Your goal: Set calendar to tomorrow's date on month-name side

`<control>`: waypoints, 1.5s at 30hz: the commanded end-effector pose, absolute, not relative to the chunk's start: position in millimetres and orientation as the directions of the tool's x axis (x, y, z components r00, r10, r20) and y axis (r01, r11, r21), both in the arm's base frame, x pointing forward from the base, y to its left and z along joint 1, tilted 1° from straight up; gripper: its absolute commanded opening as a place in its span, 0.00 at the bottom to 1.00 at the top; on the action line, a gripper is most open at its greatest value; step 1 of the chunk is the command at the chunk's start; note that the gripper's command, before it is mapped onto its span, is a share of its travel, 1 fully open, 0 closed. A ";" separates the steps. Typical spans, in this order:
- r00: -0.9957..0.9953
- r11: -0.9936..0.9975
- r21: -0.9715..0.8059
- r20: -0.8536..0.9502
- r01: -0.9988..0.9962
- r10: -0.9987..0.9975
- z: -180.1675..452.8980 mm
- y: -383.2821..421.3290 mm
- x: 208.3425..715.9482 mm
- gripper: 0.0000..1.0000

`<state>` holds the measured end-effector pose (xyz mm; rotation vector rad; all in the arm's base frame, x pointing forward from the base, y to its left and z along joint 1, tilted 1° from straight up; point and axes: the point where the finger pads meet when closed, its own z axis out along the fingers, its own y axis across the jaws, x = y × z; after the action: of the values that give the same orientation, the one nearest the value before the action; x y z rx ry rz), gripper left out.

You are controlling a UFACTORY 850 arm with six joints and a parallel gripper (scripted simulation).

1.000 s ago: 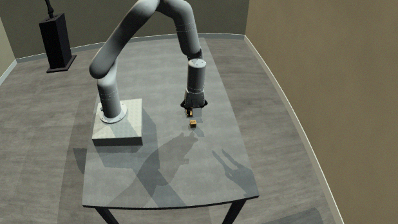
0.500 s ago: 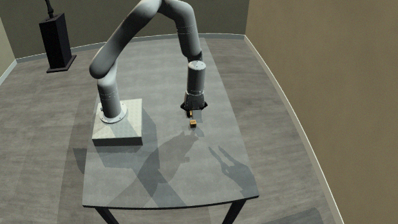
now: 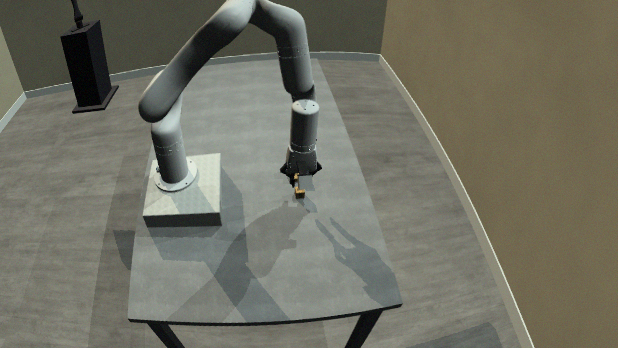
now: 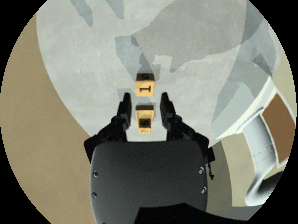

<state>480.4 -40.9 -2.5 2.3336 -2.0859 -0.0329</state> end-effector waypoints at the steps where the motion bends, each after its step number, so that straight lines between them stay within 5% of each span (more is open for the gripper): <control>1: 0.112 -0.112 0.021 -0.008 -0.994 -0.994 -7.4 -41.0 481.2 0.49; 45: 0.112 -0.112 0.021 -0.008 -0.994 -0.994 -20.8 -40.9 480.9 0.49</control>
<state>480.1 -40.8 -21.4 2.3336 -2.0859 -0.0329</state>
